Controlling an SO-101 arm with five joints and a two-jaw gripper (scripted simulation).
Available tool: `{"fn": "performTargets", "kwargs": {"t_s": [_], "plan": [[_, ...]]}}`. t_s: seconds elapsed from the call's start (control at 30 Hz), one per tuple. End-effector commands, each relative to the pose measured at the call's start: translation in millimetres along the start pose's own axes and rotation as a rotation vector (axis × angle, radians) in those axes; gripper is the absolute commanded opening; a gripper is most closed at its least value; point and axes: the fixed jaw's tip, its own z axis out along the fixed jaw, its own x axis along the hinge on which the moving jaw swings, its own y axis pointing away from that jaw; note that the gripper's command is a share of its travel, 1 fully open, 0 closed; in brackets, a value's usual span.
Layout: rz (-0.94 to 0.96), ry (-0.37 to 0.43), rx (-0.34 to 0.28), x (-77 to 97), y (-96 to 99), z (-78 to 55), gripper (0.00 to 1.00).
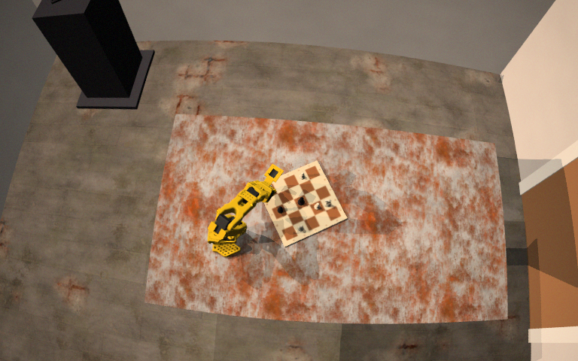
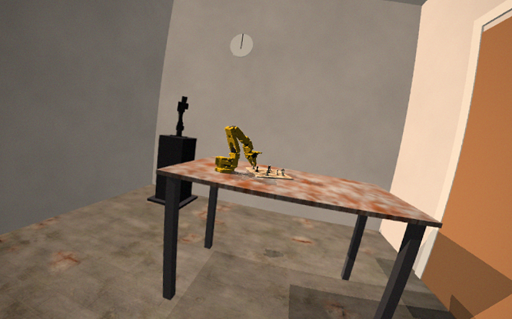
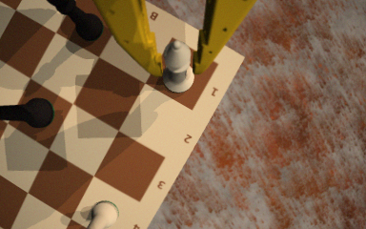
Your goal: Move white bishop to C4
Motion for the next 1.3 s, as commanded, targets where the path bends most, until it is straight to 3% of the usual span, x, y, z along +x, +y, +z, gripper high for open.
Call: {"fn": "performTargets", "kwargs": {"t_s": [0.0,0.8,1.27], "plan": [[0.01,0.001,0.004,-1.9,-1.9,-1.1,0.1],[0.018,0.002,0.009,-0.4,-3.7,0.0,0.1],[0.018,0.002,0.009,-0.4,-3.7,0.0,0.04]]}}
